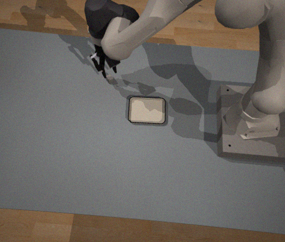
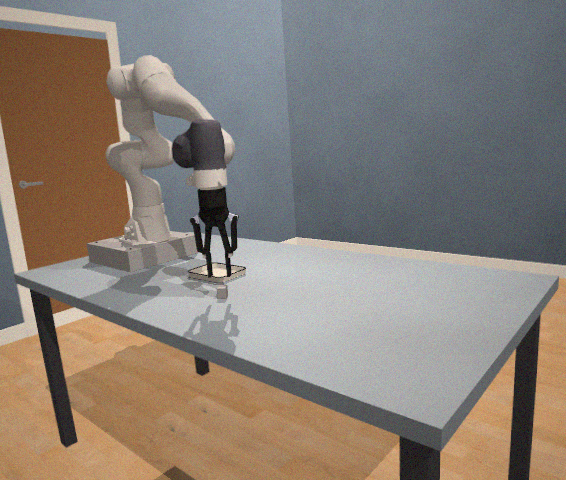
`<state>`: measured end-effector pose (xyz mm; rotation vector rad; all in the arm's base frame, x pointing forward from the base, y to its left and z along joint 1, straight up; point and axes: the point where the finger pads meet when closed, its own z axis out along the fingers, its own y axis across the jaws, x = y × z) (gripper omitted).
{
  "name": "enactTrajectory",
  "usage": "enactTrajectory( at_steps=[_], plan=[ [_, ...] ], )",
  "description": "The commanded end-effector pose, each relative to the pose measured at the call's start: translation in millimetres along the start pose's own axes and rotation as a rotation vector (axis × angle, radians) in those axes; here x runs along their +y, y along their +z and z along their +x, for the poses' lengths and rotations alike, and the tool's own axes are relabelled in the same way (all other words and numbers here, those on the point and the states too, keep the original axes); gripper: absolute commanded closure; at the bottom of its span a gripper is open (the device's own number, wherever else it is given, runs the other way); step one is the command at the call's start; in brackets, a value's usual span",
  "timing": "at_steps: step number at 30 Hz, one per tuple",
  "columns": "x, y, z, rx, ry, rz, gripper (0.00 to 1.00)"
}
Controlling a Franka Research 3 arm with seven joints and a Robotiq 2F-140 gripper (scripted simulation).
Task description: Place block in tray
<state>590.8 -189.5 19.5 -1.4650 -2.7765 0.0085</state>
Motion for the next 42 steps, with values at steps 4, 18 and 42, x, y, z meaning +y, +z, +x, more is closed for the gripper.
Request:
enactTrajectory(
  at_steps=[4, 18, 42],
  plan=[
    [2, -1.0, 0, -0.003, 0.005, -0.004, 0.66],
    [2, -0.3, 0, -0.003, 0.005, -0.004, 0.66],
    [3, 21.3, 0, -0.004, 0.002, -0.005, 0.66]
  ],
)
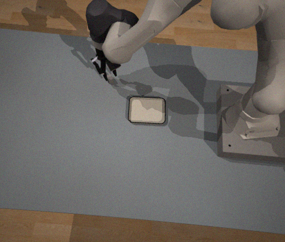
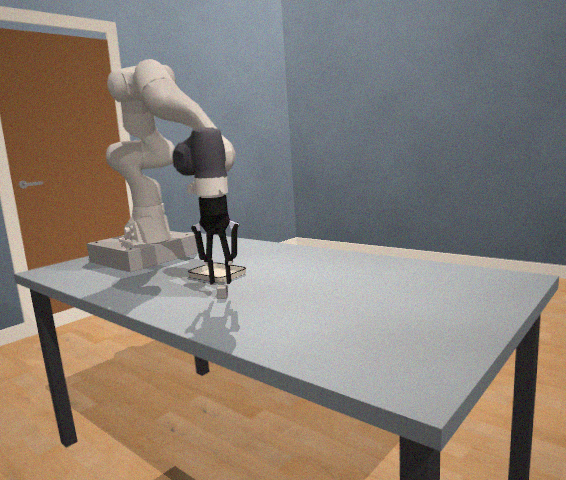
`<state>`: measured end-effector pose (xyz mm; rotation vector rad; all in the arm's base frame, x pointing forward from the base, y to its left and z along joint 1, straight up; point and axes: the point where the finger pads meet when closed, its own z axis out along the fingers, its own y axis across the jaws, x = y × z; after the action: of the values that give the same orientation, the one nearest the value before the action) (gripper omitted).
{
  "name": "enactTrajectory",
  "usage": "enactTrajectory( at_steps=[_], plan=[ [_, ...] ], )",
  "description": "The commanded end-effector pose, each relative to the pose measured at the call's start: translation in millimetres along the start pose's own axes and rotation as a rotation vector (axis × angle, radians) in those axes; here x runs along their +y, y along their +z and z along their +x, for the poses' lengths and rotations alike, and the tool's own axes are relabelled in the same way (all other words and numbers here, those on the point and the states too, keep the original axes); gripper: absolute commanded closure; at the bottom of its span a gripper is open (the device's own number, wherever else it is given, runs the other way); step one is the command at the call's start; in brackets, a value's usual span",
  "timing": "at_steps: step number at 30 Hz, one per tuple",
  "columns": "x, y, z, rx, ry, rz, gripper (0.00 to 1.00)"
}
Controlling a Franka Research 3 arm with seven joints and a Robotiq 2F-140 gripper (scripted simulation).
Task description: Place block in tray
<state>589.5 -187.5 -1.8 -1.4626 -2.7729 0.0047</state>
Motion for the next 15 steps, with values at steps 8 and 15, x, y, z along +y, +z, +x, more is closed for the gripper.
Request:
enactTrajectory(
  at_steps=[8, 15],
  plan=[
    [2.9, 4.2, -2.5, -0.009, 0.002, -0.005, 0.66],
    [2.9, 4.3, -2.5, -0.009, 0.002, -0.005, 0.66]
  ],
)
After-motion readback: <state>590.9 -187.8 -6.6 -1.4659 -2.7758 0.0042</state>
